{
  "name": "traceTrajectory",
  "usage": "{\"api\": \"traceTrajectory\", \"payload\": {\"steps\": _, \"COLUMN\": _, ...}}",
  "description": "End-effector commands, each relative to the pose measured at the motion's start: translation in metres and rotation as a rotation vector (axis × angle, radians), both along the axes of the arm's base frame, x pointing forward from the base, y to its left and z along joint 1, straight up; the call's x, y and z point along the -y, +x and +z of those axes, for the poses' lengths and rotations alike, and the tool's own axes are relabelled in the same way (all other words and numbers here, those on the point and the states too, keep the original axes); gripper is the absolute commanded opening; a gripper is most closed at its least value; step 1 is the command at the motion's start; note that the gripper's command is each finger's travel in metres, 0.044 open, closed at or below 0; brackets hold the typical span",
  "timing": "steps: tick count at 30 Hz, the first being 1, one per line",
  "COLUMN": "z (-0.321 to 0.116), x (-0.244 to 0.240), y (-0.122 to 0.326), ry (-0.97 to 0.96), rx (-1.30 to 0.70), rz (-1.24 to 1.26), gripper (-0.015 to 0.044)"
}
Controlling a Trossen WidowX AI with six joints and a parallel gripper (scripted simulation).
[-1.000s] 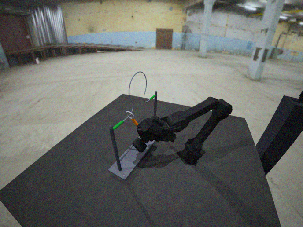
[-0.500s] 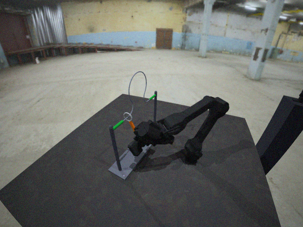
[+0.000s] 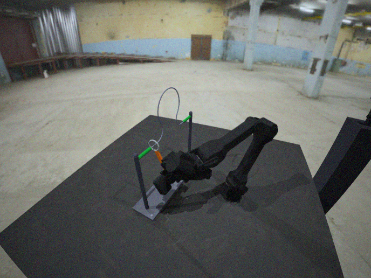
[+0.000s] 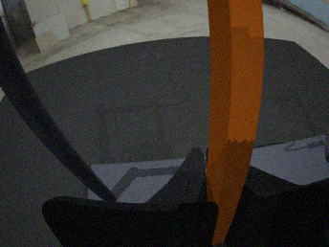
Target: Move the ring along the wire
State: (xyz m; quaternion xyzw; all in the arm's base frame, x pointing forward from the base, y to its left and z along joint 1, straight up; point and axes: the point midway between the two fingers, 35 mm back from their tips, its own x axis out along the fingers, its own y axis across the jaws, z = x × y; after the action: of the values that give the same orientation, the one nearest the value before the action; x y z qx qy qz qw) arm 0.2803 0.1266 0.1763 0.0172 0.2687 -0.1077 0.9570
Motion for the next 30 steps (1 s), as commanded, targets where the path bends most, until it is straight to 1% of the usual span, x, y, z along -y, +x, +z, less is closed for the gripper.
{"api": "traceTrajectory", "payload": {"steps": 1, "z": 0.000, "x": -0.004, "y": 0.002, "ry": -0.001, "rx": 0.002, "rz": -0.005, "gripper": -0.0150}}
{"api": "traceTrajectory", "payload": {"steps": 30, "z": 0.001, "x": -0.034, "y": 0.005, "ry": -0.002, "rx": 0.012, "rz": -0.005, "gripper": -0.0150}}
